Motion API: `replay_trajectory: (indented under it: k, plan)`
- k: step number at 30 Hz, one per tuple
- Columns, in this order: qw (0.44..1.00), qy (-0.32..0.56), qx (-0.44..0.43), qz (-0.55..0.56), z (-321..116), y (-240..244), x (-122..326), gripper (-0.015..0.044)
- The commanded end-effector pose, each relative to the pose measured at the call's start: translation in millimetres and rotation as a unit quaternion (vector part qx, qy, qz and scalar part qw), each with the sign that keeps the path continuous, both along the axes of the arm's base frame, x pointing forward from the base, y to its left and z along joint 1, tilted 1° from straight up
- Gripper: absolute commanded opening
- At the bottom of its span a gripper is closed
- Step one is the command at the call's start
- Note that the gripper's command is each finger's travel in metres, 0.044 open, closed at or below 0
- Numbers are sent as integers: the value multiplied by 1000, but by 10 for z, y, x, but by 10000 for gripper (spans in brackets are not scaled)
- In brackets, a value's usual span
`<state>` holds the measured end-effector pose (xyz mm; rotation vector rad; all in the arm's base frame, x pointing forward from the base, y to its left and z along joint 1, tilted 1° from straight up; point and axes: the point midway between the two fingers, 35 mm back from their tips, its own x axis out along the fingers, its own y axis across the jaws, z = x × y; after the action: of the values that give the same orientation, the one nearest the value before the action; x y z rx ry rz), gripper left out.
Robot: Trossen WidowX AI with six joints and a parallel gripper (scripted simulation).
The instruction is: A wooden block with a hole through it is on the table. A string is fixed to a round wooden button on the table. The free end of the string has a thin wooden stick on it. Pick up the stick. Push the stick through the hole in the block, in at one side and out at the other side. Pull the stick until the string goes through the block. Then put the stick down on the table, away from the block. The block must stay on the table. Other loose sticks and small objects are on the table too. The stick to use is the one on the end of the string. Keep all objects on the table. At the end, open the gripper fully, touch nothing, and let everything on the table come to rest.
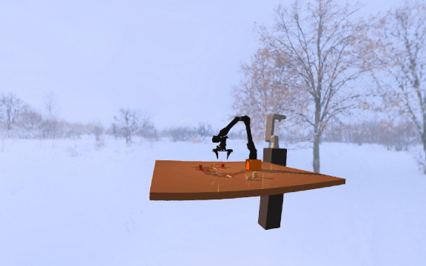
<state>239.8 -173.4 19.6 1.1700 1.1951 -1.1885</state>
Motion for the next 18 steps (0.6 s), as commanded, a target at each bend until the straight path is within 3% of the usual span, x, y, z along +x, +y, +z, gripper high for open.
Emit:
replay_trajectory:
  k: [1,11,18]
  plan:
    - [912,-11,3,-411,52,-5,-14,440]
    - [787,-17,6,-617,67,-3,-19,440]
    - [783,-17,6,-622,68,-3,-19,440]
